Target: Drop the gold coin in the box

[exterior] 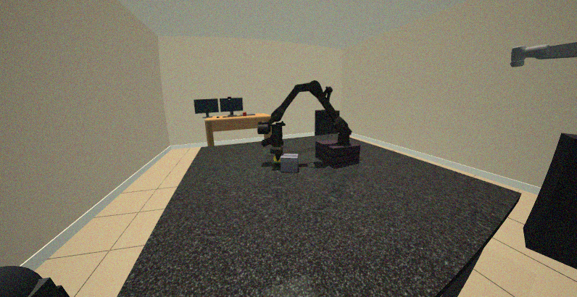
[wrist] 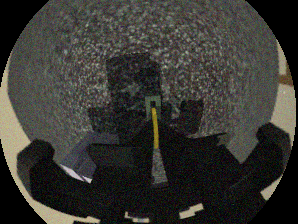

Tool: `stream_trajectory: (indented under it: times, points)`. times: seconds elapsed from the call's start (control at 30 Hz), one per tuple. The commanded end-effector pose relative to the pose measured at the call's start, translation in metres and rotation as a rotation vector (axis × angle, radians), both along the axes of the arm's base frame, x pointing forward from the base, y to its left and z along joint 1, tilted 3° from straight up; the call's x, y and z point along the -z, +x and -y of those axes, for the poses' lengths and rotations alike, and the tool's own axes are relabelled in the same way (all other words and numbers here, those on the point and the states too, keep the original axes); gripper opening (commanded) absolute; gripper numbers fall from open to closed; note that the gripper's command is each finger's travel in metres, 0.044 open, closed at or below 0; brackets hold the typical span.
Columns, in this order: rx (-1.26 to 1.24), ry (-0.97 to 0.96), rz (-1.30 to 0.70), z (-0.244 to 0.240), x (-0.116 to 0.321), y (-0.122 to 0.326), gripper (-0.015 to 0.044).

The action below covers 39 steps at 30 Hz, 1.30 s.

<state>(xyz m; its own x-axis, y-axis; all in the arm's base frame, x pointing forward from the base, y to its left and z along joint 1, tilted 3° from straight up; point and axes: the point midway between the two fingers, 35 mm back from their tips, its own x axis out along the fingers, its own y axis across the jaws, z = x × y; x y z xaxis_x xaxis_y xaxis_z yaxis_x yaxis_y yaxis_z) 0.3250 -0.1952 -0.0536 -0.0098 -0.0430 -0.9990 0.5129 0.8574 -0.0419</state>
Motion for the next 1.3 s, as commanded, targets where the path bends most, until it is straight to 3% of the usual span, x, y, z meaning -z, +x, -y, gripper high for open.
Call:
stream_trajectory:
  times: [0.0,1.27]
  points:
    - [-0.003,0.000,-0.004,0.000,-0.002,0.000,0.0000]
    - [0.002,0.000,-0.003,-0.004,-0.093,0.001,0.0000]
